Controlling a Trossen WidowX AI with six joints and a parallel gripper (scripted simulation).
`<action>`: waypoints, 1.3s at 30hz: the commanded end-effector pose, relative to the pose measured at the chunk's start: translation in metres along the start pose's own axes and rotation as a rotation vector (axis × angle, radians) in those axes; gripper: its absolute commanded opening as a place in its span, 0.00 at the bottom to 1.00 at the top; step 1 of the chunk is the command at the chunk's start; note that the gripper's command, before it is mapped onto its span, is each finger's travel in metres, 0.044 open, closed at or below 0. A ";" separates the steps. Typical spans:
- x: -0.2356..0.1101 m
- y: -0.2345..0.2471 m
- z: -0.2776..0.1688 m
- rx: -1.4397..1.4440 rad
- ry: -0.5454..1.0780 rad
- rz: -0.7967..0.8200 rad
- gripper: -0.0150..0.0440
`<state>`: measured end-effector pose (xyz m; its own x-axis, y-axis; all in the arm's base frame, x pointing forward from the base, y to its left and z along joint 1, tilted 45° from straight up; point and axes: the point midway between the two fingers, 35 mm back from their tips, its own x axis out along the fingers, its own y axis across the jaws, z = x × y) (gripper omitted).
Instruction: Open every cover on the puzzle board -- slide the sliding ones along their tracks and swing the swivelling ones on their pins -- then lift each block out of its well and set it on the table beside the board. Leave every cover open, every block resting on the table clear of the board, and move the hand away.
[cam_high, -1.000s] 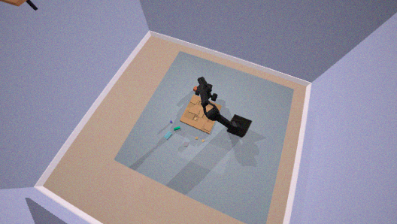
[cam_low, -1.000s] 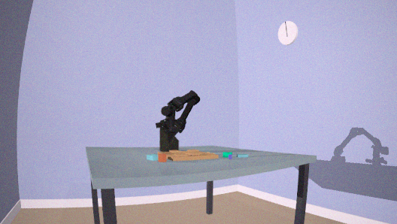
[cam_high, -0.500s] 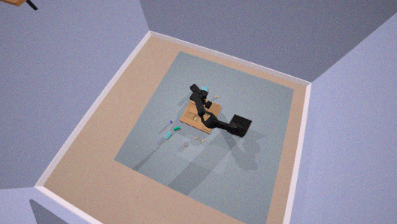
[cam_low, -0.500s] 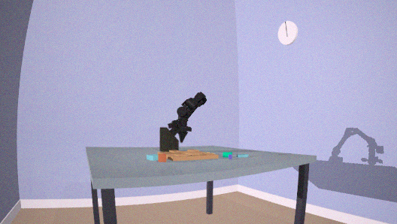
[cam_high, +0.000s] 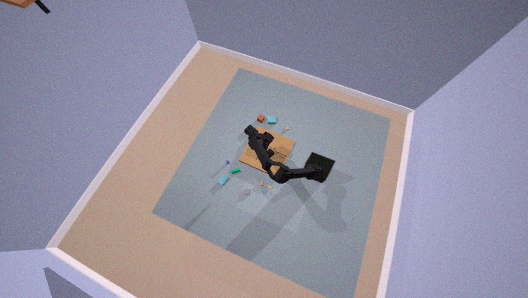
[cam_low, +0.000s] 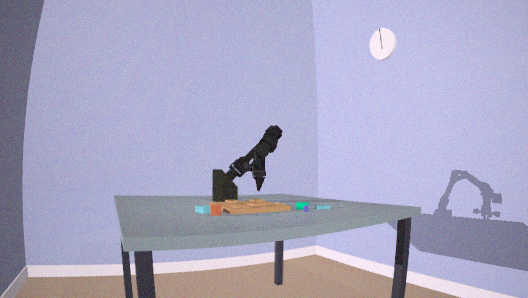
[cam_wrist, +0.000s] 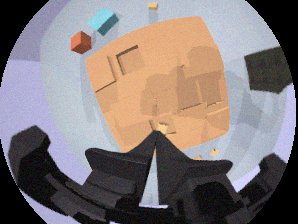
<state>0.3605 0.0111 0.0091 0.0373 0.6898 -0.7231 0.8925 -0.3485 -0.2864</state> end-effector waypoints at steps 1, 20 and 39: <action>0.003 -0.012 -0.016 0.082 0.012 -0.011 0.25; 0.047 -0.018 -0.028 0.138 0.020 -0.019 0.25; 0.066 -0.018 -0.029 0.138 0.021 -0.019 0.25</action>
<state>0.3619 0.0789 -0.0130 0.0349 0.7068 -0.7065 0.8263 -0.4181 -0.3774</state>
